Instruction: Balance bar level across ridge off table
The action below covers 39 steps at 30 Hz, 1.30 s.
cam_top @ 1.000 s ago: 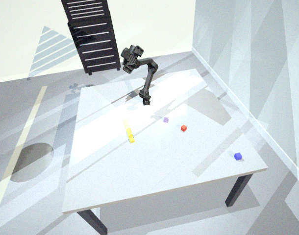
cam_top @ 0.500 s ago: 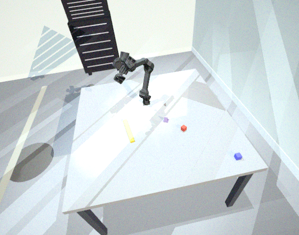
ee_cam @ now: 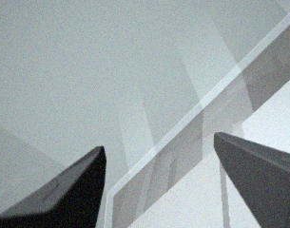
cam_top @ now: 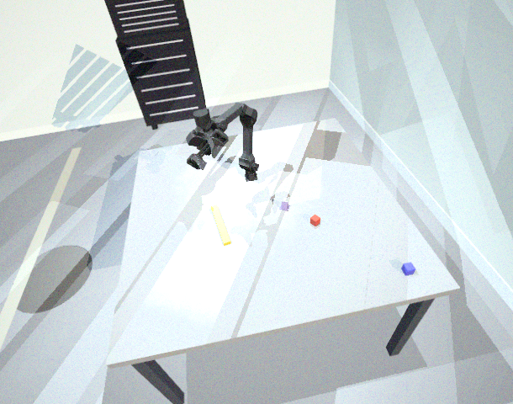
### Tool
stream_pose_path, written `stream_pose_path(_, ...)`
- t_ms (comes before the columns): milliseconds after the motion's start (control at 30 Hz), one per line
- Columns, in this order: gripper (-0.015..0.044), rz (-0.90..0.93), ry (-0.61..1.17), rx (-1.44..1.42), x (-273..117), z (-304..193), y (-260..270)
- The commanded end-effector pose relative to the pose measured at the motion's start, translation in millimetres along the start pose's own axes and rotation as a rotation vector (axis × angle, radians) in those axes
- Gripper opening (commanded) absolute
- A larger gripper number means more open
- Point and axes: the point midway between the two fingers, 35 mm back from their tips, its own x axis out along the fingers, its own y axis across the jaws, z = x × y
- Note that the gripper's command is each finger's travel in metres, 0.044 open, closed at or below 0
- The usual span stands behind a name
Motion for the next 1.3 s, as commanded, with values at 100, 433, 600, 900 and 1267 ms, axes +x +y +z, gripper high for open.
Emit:
stream_pose_path(100,0.0315,-0.138,0.106,-0.065,23,-25,-40)
stream_pose_path(433,0.0315,-0.337,0.342,-0.203,44,-72,-100)
stream_pose_path(600,0.0315,-0.412,0.491,-0.282,47,-100,-127)
stream_pose_path(900,0.0315,-0.494,0.812,-0.441,40,-150,-167)
stream_pose_path(1267,0.0315,-0.470,1.272,-0.638,14,-204,-200)
